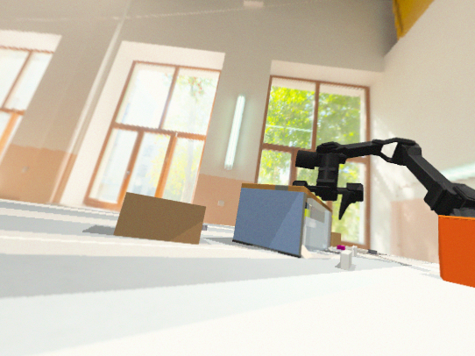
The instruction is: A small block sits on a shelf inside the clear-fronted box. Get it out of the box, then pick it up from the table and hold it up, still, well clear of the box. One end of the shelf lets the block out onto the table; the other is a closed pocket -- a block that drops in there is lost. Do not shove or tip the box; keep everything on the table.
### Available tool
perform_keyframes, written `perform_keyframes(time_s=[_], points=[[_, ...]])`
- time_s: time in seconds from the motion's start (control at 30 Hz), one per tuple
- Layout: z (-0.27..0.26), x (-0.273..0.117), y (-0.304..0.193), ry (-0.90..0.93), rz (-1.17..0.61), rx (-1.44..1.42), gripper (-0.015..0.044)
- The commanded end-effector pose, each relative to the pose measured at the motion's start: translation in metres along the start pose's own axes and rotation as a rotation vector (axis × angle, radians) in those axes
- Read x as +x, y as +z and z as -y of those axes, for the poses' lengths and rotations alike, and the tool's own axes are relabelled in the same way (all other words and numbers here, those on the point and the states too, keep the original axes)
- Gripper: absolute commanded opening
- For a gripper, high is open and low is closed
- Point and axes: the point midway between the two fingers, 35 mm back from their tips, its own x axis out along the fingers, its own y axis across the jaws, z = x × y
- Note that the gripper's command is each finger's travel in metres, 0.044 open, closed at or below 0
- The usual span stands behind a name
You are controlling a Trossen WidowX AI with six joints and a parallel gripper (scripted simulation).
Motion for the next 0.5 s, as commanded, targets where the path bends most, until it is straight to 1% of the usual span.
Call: perform_keyframes(time_s=[0.0, 0.47], points=[[0.002, 0.004, -0.01, -0.005, -0.003, 0.001, 0.04], [0.002, 0.017, -0.046, -0.005, -0.005, 0.002, 0.04]])
